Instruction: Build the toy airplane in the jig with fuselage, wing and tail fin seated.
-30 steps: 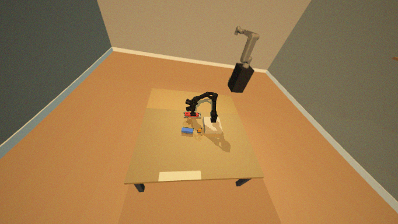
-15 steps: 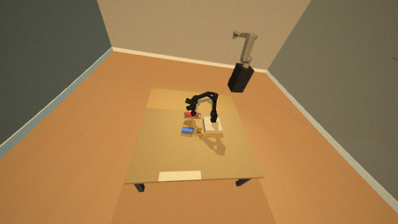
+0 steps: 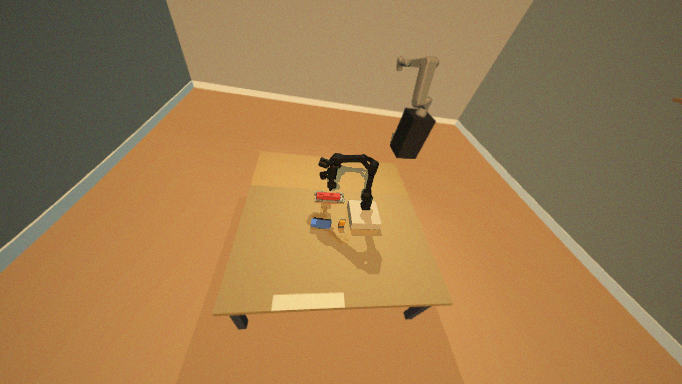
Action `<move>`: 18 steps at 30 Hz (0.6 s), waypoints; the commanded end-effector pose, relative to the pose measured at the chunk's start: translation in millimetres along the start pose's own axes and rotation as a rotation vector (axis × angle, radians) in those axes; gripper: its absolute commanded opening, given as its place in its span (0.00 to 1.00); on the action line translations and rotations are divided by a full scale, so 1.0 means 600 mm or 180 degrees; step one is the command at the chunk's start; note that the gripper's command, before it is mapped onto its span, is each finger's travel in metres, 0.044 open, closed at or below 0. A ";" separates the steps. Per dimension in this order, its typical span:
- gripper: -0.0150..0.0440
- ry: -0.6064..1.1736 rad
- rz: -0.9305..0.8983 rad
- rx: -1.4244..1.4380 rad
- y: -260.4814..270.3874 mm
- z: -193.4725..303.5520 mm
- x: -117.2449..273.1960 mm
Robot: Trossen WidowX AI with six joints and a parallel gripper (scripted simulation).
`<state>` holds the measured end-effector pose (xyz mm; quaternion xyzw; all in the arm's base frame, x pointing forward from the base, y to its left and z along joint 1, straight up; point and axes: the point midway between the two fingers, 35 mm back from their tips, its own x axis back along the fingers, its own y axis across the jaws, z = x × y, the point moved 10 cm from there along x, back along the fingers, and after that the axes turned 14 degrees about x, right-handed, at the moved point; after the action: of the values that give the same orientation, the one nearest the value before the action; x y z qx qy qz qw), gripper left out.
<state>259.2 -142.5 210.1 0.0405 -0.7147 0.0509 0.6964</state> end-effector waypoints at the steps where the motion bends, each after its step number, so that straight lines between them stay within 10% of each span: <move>1: 1.00 0.0009 0.0007 -0.0267 -0.001 -0.002 0.002; 18: 1.00 -0.0065 -0.0089 -0.0285 0.275 -0.174 -0.020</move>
<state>333.7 -8.3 201.7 0.0141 -0.7204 0.0151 0.6932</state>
